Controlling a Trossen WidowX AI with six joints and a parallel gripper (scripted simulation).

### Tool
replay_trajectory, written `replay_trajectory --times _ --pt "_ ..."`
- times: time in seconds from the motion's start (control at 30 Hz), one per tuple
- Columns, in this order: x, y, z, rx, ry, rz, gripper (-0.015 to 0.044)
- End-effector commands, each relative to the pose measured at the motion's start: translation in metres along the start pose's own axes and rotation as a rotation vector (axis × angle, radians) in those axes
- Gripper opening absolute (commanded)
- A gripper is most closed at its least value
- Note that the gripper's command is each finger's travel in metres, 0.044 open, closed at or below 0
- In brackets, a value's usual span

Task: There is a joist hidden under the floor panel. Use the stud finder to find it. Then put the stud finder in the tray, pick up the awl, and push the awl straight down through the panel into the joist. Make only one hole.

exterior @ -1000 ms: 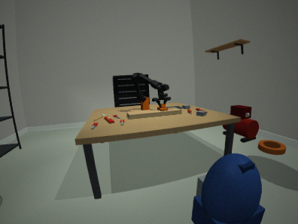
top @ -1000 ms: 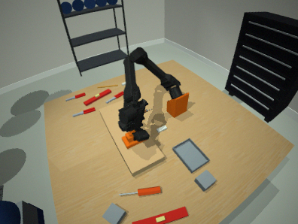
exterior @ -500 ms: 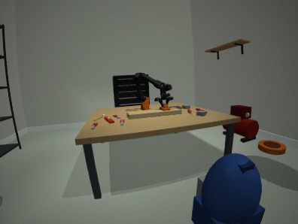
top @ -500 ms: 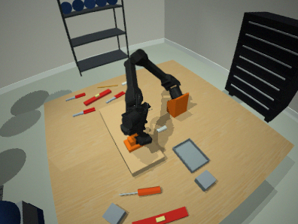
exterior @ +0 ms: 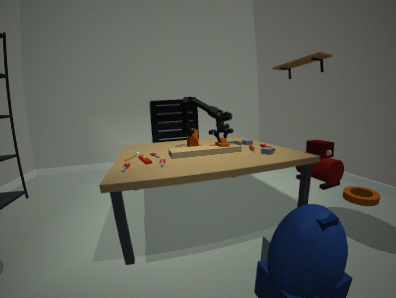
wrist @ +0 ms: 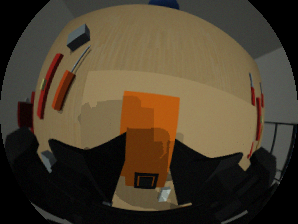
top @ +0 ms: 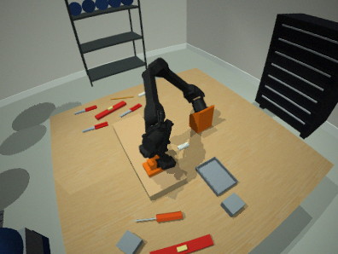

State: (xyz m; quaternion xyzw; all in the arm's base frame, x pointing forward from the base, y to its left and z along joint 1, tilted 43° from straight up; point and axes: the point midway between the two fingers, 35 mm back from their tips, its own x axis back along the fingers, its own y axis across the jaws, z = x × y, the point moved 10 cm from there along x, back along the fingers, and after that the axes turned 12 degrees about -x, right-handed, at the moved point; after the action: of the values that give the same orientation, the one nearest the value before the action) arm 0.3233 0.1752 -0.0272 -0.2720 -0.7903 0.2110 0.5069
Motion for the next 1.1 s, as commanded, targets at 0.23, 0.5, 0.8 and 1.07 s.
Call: replay_trajectory --times 0.23,0.5,0.8,1.07 --pt "0.0 0.021 0.005 -0.002 0.004 -0.007 0.0" --pt "0.001 0.034 0.007 -0.003 0.004 -0.008 0.0" --pt "0.001 0.05 0.011 -0.003 0.004 -0.009 0.0" --pt "0.001 0.05 0.01 0.0 0.0 -0.004 0.0"
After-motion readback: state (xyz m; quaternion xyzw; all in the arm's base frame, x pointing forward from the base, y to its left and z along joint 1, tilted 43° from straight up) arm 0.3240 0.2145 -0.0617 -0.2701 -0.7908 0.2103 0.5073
